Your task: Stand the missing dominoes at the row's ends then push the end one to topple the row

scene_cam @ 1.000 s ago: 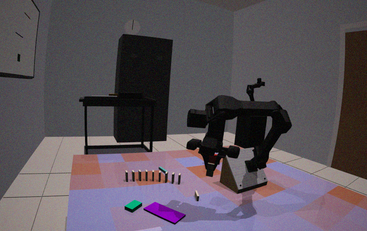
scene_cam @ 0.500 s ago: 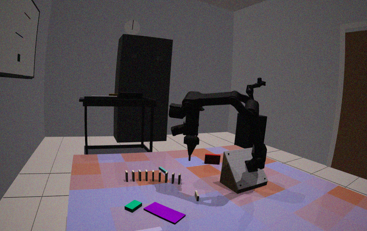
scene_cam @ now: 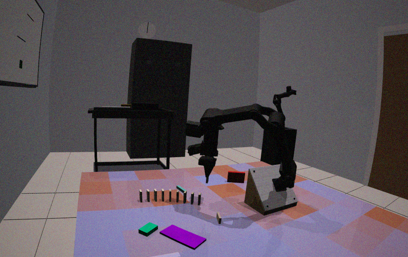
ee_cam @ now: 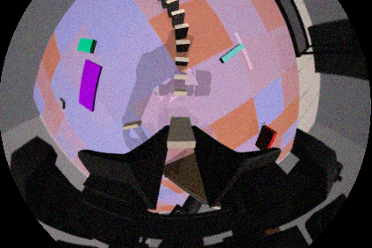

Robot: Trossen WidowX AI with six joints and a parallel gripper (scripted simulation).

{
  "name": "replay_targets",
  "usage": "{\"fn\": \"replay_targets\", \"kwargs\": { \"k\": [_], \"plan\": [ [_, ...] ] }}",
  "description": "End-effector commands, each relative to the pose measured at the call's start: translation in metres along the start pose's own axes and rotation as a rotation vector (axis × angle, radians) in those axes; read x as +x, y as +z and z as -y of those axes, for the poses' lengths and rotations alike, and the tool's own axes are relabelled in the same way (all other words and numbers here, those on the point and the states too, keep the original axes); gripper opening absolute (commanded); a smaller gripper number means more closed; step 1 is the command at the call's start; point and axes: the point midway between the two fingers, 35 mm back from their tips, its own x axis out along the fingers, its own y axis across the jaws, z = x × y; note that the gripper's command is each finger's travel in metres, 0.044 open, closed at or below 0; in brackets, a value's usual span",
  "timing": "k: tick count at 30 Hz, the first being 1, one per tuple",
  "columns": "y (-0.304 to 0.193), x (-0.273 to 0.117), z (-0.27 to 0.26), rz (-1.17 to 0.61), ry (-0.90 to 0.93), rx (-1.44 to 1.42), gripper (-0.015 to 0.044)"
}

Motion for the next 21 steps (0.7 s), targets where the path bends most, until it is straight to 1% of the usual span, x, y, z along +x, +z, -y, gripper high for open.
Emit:
{"fn": "replay_targets", "kwargs": {
  "k": [1, 15, 21],
  "plan": [
    [-0.001, 0.028, 0.000, -0.015, 0.006, 0.012, 0.0107],
    [-0.009, 0.101, -0.001, -0.019, 0.012, 0.011, 0.0107],
    [-0.010, 0.105, -0.001, -0.019, 0.012, 0.011, 0.0107]
  ]
}}
